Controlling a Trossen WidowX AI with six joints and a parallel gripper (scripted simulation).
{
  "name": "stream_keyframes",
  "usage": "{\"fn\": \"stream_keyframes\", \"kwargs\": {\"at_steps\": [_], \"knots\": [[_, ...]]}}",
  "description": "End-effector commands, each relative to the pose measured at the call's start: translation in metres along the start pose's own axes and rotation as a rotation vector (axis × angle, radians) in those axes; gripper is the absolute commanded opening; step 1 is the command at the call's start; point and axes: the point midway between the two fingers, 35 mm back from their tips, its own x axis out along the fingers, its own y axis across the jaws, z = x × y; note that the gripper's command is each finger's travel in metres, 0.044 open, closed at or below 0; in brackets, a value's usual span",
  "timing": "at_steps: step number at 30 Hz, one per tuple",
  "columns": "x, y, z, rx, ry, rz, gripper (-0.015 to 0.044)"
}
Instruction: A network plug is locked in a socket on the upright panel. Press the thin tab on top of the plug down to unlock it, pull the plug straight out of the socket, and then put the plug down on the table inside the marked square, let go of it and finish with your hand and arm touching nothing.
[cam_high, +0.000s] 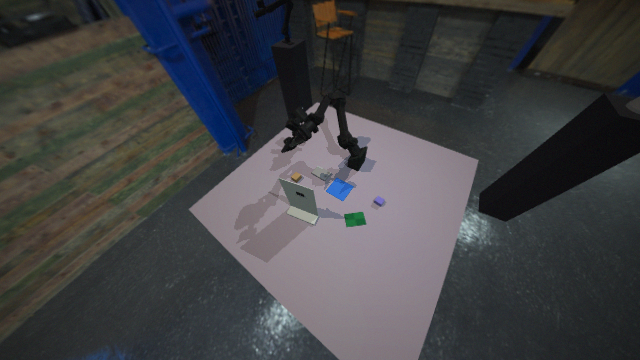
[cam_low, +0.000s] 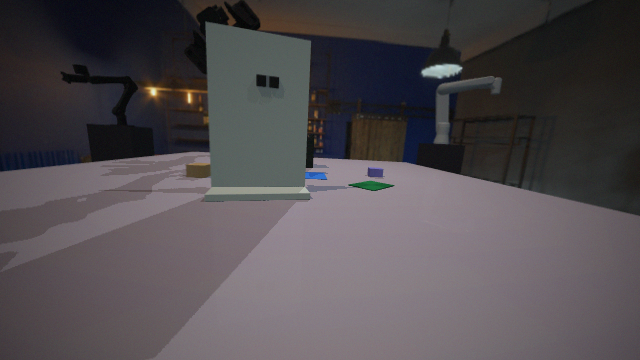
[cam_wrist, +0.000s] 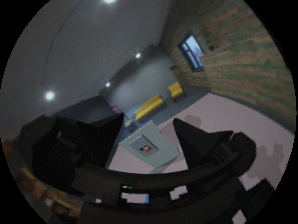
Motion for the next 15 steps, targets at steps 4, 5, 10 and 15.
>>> {"fn": "stream_keyframes", "kwargs": {"at_steps": [4, 5, 10, 15], "knots": [[0.001, -0.004, -0.016, 0.053, 0.036, 0.022, 0.0295], [0.001, -0.006, -0.022, 0.076, 0.051, 0.03, 0.0269], [-0.002, -0.014, -0.054, 0.198, 0.128, 0.067, 0.0156], [-0.008, -0.022, -0.084, 0.342, 0.202, 0.091, 0.0156]]}}
